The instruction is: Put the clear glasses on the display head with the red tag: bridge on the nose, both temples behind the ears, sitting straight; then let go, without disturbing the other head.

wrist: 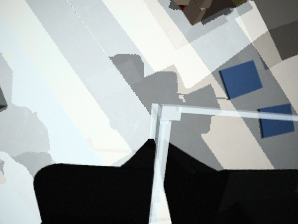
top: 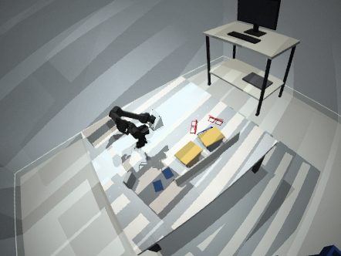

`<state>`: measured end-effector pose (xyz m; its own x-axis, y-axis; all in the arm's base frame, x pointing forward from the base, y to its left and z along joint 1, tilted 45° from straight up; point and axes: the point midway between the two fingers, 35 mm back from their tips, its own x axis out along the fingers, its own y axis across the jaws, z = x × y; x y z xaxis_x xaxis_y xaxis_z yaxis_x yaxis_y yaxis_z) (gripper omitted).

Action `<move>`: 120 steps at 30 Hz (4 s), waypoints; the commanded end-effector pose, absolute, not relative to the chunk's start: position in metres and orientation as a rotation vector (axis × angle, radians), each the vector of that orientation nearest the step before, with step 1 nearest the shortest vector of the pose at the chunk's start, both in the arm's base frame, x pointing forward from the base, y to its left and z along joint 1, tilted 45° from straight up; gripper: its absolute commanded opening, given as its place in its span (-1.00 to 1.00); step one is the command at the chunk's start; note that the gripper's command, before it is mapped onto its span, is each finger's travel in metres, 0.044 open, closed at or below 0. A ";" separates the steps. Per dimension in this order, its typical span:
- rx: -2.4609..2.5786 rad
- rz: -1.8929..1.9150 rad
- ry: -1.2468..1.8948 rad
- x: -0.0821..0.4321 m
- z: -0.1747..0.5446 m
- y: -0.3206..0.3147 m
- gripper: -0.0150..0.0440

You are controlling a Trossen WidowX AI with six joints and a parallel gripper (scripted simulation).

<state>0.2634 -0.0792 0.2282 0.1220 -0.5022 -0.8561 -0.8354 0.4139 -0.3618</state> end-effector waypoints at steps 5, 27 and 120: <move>-1.399 0.557 1.412 0.240 0.242 -0.078 -0.49; -1.942 0.895 1.009 0.182 0.272 -0.068 -0.49; -1.675 1.069 1.522 0.261 0.133 0.007 -0.49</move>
<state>0.2577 0.0003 0.1454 0.0291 -0.4439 -0.8956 -0.9837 -0.1720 0.0532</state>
